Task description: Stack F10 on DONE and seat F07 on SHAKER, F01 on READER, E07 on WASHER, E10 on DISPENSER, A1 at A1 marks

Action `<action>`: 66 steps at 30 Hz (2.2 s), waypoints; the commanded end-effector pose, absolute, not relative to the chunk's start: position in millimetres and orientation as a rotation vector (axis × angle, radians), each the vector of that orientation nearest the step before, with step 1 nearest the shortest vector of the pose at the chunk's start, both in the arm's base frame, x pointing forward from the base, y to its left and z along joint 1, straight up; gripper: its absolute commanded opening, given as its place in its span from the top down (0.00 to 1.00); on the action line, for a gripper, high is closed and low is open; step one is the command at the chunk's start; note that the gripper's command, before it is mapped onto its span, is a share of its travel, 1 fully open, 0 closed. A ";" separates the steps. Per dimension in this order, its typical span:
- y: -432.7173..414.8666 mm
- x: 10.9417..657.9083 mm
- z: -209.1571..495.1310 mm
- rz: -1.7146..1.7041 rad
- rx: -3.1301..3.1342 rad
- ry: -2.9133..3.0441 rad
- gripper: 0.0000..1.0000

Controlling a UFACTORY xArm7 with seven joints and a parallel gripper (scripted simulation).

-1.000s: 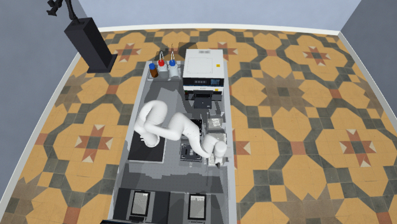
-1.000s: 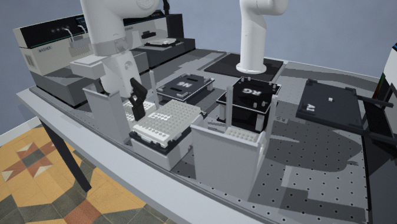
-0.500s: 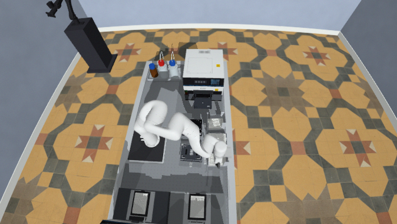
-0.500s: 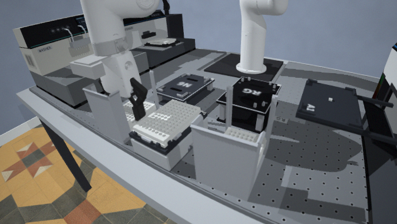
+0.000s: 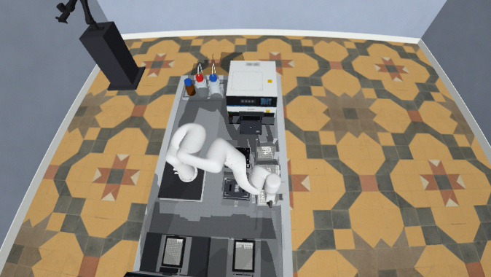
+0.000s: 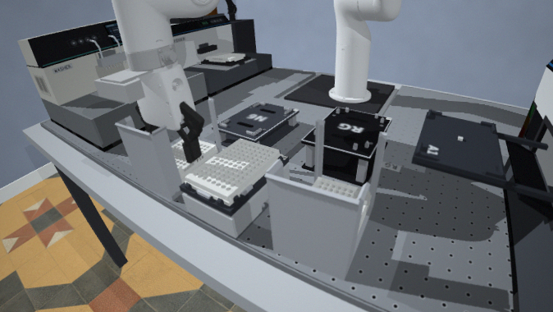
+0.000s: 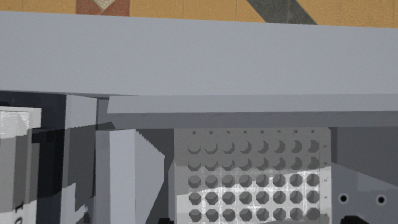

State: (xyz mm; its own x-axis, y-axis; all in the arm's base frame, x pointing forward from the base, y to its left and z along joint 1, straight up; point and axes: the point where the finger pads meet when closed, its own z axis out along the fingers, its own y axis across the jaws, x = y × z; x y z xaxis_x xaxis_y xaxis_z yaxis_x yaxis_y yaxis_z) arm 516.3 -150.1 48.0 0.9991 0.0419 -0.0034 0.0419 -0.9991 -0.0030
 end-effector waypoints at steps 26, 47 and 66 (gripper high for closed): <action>-150.5 517.6 84.5 0.000 -3.139 -0.066 0.00; -150.6 517.6 109.9 0.000 -3.139 -0.066 0.00; -150.6 517.7 131.3 0.000 -3.139 -0.066 0.00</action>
